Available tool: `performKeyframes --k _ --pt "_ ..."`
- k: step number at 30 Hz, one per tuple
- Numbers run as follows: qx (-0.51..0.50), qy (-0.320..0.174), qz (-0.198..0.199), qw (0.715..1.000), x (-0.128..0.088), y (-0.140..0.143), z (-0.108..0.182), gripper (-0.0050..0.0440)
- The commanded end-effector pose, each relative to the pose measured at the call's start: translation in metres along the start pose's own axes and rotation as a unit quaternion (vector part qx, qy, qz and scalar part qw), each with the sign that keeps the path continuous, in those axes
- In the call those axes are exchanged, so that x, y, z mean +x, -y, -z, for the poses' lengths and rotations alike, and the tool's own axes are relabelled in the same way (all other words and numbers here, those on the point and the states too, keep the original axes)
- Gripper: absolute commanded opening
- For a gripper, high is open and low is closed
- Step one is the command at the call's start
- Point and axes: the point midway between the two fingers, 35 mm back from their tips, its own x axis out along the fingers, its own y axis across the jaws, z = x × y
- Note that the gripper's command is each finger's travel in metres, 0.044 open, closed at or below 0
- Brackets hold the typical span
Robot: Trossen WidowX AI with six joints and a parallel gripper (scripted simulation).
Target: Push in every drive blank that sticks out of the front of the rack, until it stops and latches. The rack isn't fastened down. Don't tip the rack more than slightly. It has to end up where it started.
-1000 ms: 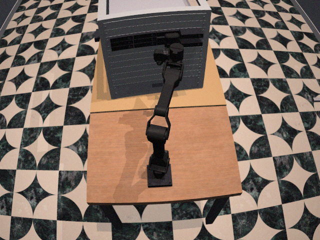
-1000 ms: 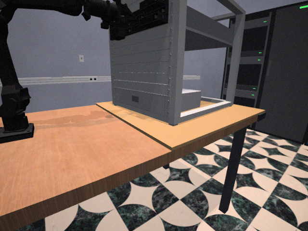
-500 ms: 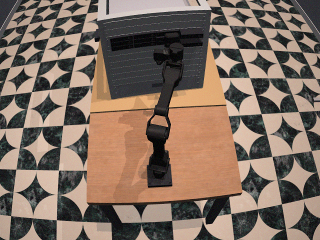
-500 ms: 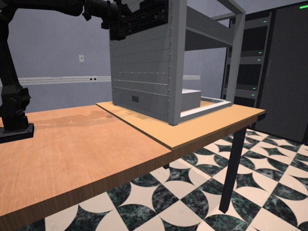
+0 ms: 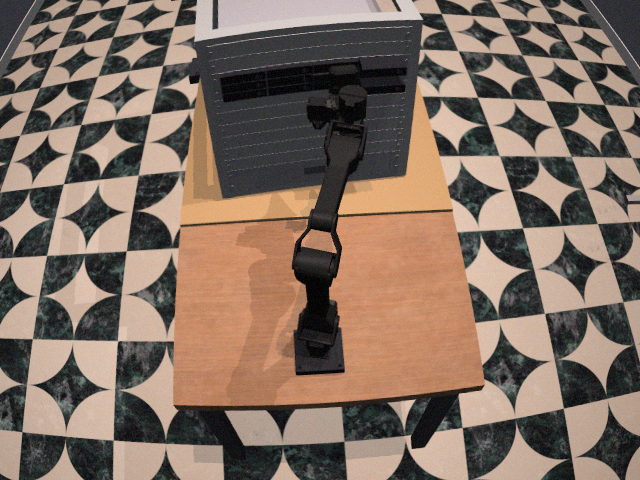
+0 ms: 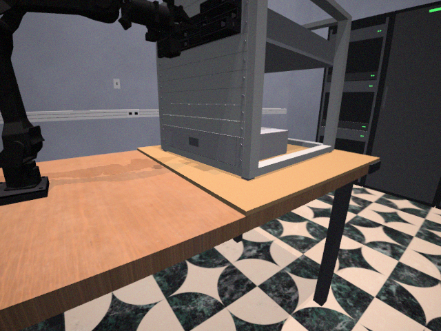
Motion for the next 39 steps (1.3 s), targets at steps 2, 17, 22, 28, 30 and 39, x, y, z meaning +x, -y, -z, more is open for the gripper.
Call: performKeyframes --k 2,17,22,28,30,39 --pt "-0.005 -0.002 0.009 1.000 0.0020 0.0080 0.0005 -0.0050" --pt "-0.005 -0.002 0.009 1.000 0.0044 0.0078 0.0009 -0.0050" --pt "-0.005 -0.002 0.009 1.000 0.0050 0.0077 0.0009 -0.0050" --pt "-0.005 -0.002 0.009 1.000 0.0050 0.0077 0.0009 -0.0050" --pt "-0.005 -0.002 0.009 1.000 0.0052 0.0077 0.0010 -0.0050" --pt "-0.005 -0.002 0.009 1.000 0.0080 0.0074 0.0013 -0.0050"
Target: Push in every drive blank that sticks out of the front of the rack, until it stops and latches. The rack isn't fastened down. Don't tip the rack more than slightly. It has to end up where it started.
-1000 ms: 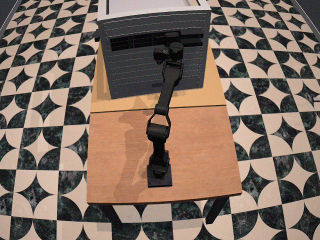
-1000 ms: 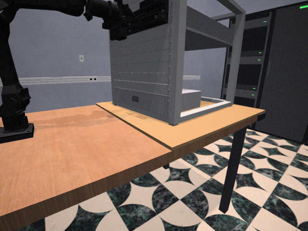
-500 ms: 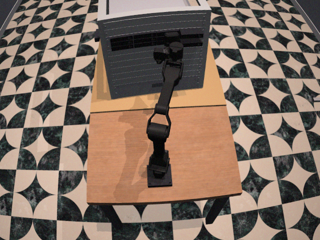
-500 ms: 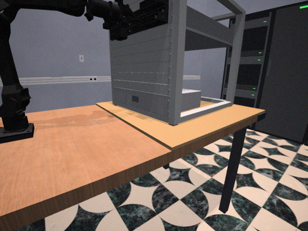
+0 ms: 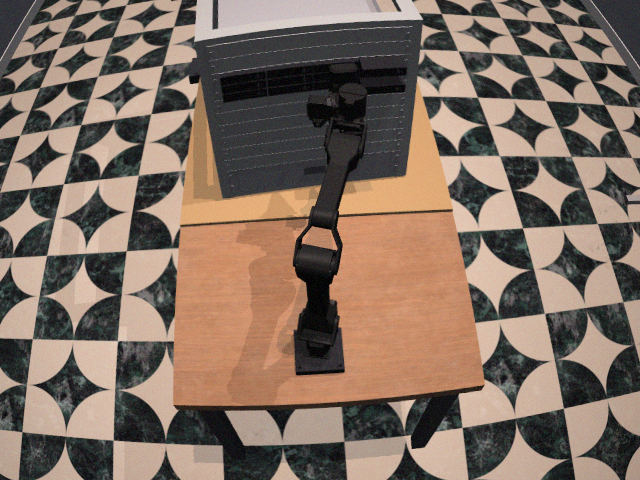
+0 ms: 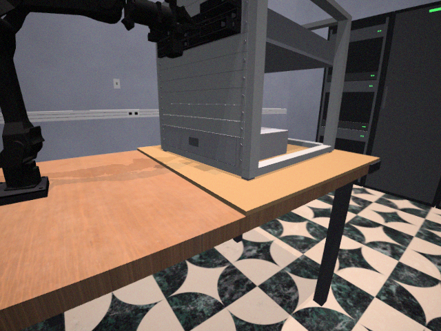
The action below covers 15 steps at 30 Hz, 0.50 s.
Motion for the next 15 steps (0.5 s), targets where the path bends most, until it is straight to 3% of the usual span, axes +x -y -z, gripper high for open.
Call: performKeyframes --k 1,15 --pt "-0.005 -0.002 0.008 1.000 0.0014 0.0070 0.0004 -0.0050" --pt "-0.005 -0.002 0.008 1.000 -0.0010 0.0069 0.0003 -0.0050"
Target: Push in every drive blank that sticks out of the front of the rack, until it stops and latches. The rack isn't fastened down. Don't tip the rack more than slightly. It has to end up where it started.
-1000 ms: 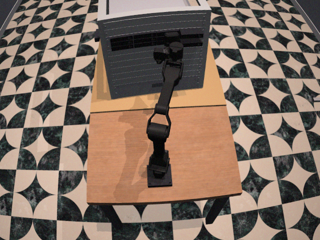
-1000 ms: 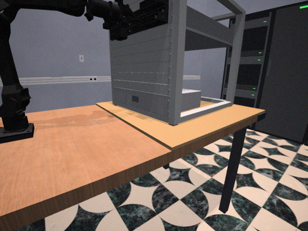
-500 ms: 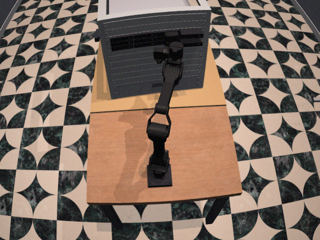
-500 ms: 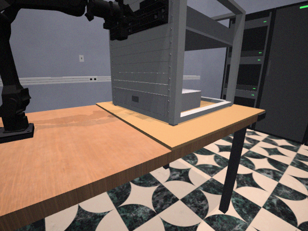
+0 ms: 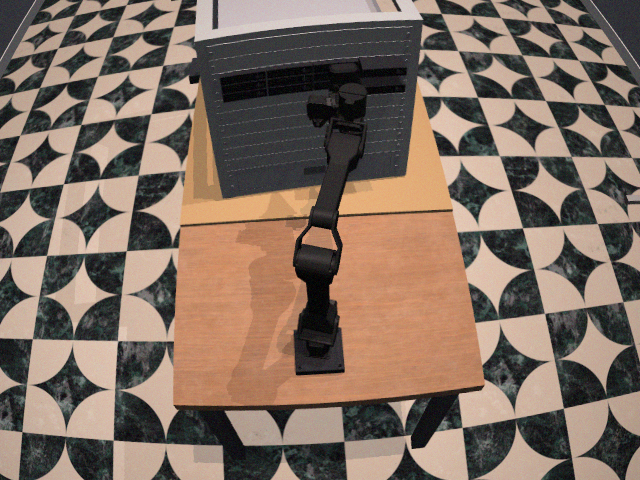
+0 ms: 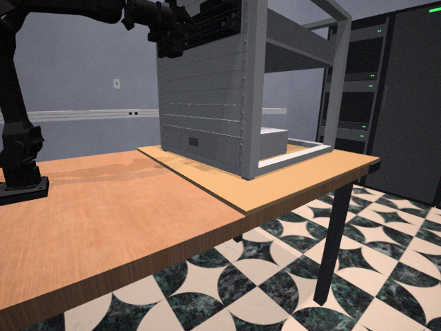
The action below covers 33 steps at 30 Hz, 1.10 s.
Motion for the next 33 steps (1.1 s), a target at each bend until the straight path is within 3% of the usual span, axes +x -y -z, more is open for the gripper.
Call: performKeyframes --k 1,4,13,33 --pt "-0.005 -0.002 0.008 1.000 -0.004 0.007 0.000 -0.0050" --pt "-0.005 -0.002 0.008 1.000 -0.008 0.007 0.000 -0.0050" --pt "-0.005 -0.002 0.008 1.000 -0.056 0.005 0.000 -0.0050" --pt "-0.005 -0.002 0.008 1.000 -0.059 0.003 0.000 -0.0050"
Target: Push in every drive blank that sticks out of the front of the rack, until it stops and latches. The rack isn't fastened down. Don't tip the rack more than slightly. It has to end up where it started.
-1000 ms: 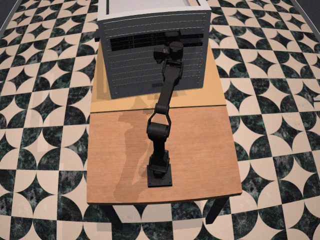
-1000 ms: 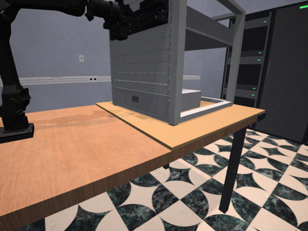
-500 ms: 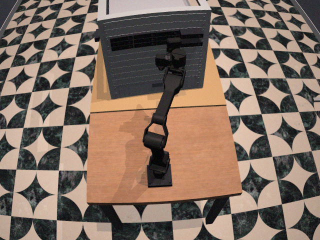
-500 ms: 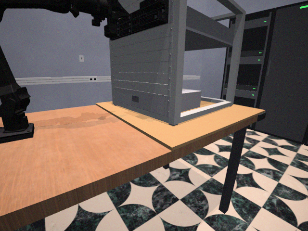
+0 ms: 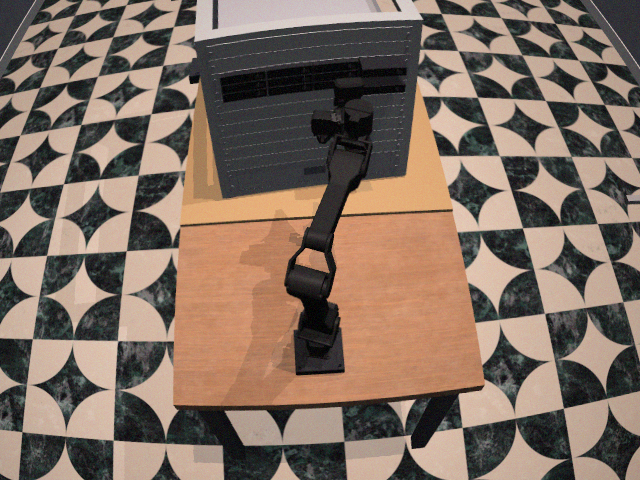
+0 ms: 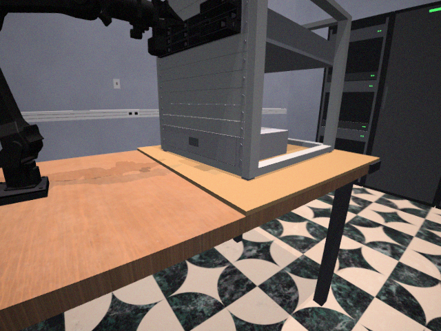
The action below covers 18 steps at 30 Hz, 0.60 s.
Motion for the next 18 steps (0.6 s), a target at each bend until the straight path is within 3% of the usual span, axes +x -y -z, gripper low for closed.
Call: performKeyframes --k 1,14,18 --pt "-0.005 0.001 0.007 1.000 -0.007 0.002 -0.003 -0.0050" --pt "-0.005 0.001 0.007 1.000 -0.013 -0.022 -0.005 -0.0050" --pt "-0.005 0.001 0.007 1.000 -0.003 -0.022 -0.005 -0.0050"
